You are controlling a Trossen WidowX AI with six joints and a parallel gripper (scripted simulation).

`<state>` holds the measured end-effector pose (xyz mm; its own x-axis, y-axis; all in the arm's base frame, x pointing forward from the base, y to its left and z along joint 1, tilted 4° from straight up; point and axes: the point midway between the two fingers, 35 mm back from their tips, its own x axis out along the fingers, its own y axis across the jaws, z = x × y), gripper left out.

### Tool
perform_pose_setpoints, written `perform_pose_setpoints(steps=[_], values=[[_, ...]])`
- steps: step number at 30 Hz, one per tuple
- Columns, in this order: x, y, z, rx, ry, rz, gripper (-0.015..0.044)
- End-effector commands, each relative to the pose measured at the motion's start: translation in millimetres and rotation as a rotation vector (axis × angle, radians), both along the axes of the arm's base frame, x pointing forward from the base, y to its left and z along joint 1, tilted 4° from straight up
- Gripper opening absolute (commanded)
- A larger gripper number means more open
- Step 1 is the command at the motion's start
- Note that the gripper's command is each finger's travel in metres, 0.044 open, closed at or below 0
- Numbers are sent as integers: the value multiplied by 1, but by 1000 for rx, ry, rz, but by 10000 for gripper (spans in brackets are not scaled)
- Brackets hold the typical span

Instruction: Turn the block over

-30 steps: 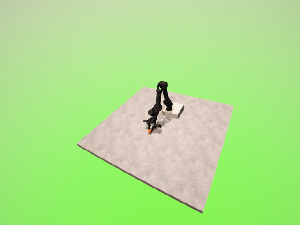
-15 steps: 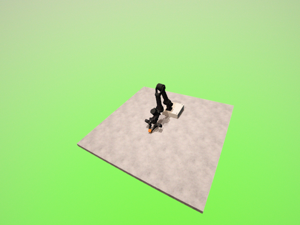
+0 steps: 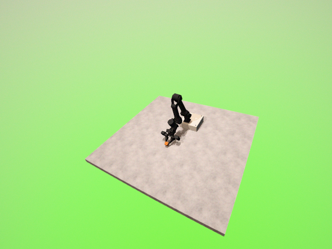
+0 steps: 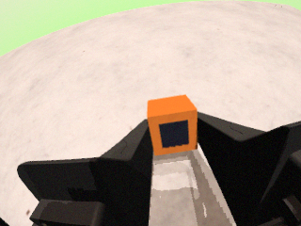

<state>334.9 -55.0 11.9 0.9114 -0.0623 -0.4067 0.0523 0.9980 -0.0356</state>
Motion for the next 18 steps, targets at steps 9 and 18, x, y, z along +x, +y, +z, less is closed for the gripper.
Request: perform_pose_setpoints(steps=[9, 18], values=[[-1, 1, -1, 7, 0, 3, 79], [-1, 1, -1, 7, 0, 3, 315]])
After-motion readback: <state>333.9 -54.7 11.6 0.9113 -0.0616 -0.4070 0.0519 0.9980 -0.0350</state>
